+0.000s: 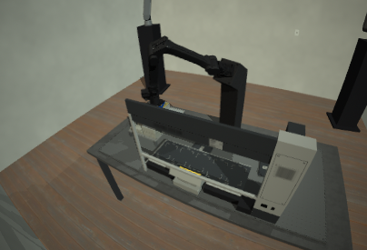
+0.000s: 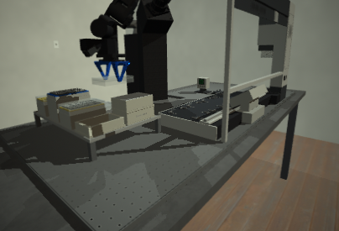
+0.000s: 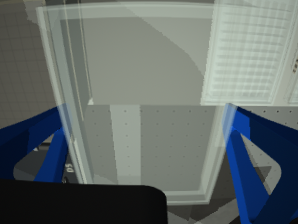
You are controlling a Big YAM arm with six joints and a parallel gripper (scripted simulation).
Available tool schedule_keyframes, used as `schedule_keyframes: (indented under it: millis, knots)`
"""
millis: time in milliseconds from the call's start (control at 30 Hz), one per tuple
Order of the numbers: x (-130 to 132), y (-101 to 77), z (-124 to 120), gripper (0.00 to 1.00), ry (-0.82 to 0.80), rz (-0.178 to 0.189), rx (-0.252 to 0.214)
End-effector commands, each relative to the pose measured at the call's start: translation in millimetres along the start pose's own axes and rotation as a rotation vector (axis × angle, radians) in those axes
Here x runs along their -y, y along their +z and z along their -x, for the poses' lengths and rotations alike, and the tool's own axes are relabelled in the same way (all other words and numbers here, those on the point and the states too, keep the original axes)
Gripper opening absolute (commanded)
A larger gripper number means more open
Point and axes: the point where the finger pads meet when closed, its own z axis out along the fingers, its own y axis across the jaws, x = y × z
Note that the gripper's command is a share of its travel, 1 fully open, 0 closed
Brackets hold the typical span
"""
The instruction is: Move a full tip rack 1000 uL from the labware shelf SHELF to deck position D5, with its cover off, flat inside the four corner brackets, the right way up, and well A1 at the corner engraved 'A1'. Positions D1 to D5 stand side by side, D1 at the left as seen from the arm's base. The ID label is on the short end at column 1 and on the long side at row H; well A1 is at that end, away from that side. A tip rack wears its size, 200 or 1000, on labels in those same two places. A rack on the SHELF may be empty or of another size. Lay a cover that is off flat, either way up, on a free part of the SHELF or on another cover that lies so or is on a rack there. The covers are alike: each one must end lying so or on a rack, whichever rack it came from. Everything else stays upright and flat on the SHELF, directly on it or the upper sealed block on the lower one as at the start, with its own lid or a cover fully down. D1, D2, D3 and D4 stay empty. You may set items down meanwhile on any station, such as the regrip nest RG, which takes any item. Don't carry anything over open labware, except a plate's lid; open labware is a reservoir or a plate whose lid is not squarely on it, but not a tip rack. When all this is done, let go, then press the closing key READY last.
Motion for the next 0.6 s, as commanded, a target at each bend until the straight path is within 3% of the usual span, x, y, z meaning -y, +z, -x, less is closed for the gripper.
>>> schedule_keyframes:
  millis: [0, 567]
  knots:
    - [-6.3, 13.7, -0.5, 0.00, 0.002, 0.010, -0.003]
    - [-5.7, 39.0, -2.4, 0.00, 0.004, 0.010, -0.004]
